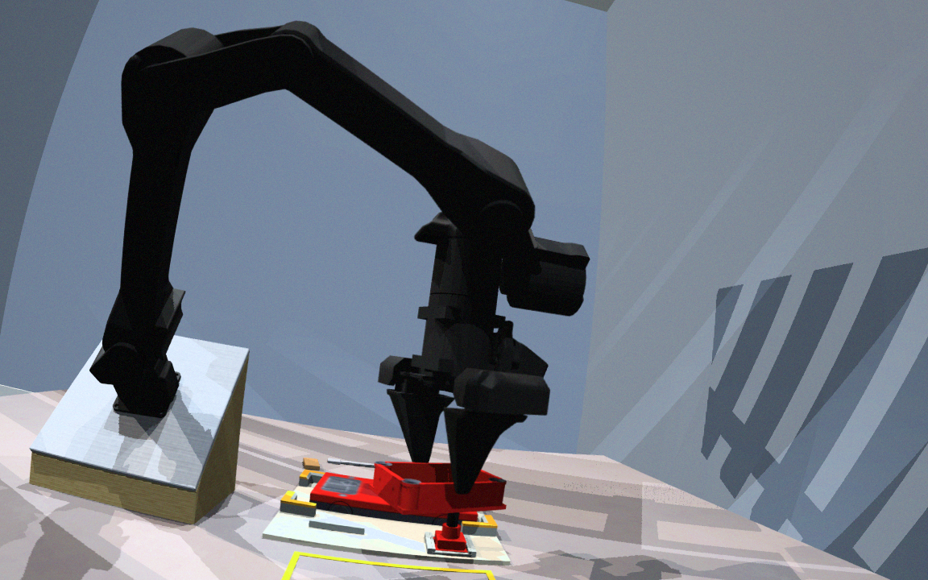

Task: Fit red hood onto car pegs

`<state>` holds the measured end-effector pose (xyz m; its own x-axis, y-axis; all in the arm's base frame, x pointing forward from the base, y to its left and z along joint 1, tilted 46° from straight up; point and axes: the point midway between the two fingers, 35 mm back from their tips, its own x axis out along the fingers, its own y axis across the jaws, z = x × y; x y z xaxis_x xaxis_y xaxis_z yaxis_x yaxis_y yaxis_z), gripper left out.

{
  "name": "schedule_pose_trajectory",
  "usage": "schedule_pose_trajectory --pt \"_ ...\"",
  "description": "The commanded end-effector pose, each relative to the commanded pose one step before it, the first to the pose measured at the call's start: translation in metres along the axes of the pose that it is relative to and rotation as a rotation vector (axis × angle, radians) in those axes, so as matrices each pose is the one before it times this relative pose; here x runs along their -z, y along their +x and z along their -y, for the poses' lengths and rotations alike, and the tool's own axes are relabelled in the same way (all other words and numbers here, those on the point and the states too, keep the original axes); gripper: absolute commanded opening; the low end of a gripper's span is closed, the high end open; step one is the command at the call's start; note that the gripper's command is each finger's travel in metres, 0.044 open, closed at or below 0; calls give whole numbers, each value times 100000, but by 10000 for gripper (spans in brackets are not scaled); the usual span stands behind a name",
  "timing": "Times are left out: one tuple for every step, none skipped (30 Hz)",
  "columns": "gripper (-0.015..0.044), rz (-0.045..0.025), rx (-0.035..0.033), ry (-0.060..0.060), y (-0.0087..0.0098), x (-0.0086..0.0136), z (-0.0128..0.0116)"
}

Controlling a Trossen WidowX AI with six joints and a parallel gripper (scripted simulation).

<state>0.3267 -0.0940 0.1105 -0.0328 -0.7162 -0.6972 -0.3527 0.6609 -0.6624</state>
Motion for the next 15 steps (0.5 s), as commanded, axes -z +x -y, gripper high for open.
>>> schedule_pose_trajectory --pt "0 -44 -534 -1839 297 22 -92" --pt "0 18 -32 2 278 -35 4" --pt "0 22 -36 3 365 -41 6" --pt "0 24 -37 4 455 -45 8" --pt "0 23 -32 5 541 -43 10" --pt "0 19 -21 5 587 -35 11" --pt "0 12 -6 5 594 -22 12" --pt "0 4 9 4 593 -9 12" --pt "0 -4 24 4 591 4 11" --pt "0 -13 39 3 588 17 11" --pt "0 -21 54 2 585 30 10" --pt "0 -31 68 1 582 43 9" --pt "0 -40 82 -1 579 56 8" --pt "0 -50 95 -2 575 69 6" --pt "0 -49 88 -3 470 66 4"
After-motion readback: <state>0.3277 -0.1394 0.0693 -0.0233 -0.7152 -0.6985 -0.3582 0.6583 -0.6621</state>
